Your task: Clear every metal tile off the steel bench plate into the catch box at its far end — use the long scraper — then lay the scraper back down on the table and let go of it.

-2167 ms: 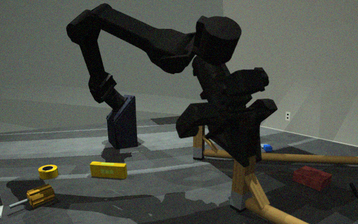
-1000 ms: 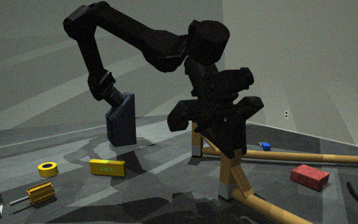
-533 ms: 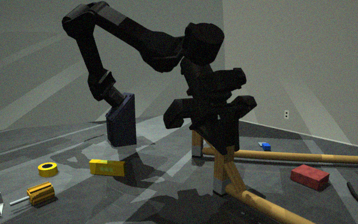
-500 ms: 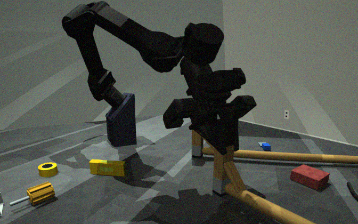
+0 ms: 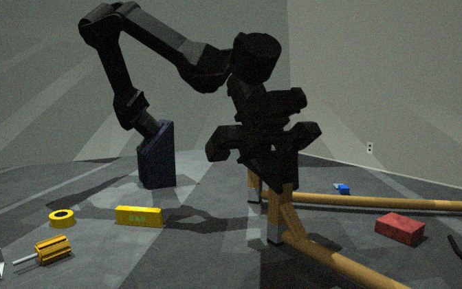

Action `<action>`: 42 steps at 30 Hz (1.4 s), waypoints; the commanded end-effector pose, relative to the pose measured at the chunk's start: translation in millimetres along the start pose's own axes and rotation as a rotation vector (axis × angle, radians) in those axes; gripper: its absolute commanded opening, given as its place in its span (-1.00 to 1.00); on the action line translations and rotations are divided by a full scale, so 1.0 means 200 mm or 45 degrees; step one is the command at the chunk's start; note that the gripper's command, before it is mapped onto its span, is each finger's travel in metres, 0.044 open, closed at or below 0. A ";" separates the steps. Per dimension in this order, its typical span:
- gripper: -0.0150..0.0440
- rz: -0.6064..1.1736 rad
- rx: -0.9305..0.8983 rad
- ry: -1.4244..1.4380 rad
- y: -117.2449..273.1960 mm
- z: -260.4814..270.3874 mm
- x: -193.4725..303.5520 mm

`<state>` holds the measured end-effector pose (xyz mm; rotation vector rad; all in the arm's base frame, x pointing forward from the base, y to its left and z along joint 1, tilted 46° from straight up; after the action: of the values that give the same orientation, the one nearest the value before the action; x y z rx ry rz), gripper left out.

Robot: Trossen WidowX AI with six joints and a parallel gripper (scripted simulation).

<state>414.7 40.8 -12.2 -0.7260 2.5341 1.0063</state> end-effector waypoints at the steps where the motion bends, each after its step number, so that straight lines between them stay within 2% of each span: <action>1: -0.49 -0.019 -0.010 0.003 0.04 0.02 0.01; 42: -0.49 -0.024 -0.011 0.003 0.23 0.02 0.28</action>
<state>347.1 49.8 -17.8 -0.7409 2.5378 1.0147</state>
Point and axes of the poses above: the point midway between the two fingers, 35 mm back from their tips, its own y axis back along the fingers, its own z axis across the jaws, x = y × z, the point moved 7 cm from there along y, back along the fingers, and after that the axes turned 2 degrees about -y, right-handed, at the moved point
